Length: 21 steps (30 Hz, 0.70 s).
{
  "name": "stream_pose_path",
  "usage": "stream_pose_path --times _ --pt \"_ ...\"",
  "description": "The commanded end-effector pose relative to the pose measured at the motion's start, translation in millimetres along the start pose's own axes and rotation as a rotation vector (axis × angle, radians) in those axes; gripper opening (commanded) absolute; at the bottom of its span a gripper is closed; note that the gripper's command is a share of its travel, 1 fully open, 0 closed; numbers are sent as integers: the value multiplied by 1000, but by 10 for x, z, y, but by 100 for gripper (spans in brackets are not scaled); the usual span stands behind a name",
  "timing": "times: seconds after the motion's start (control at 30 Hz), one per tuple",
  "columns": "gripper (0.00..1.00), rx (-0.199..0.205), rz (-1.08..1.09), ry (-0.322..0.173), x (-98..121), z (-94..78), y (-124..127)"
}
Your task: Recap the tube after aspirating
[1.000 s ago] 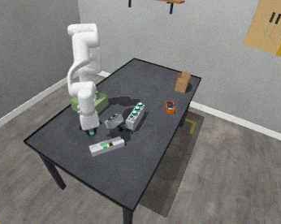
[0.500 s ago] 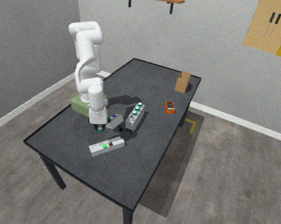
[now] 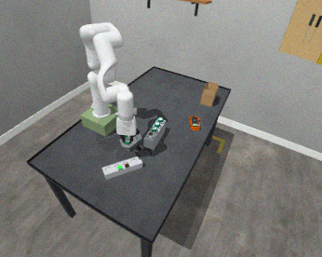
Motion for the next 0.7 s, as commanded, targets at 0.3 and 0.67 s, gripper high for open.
stream_pose_path --times 0.3,0.67 --pt "0 13 -3 3 -660 27 527" --pt "0 13 -3 4 -1123 33 881"
Point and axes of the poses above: the point where the finger pads meet when closed, its own z axis back along the fingers, its own y axis across the jaws, x = y × z, the point moved 5 cm from there along z, back along the fingers, and after that the axes turned 12 degrees about -z, right-handed, at the moved point
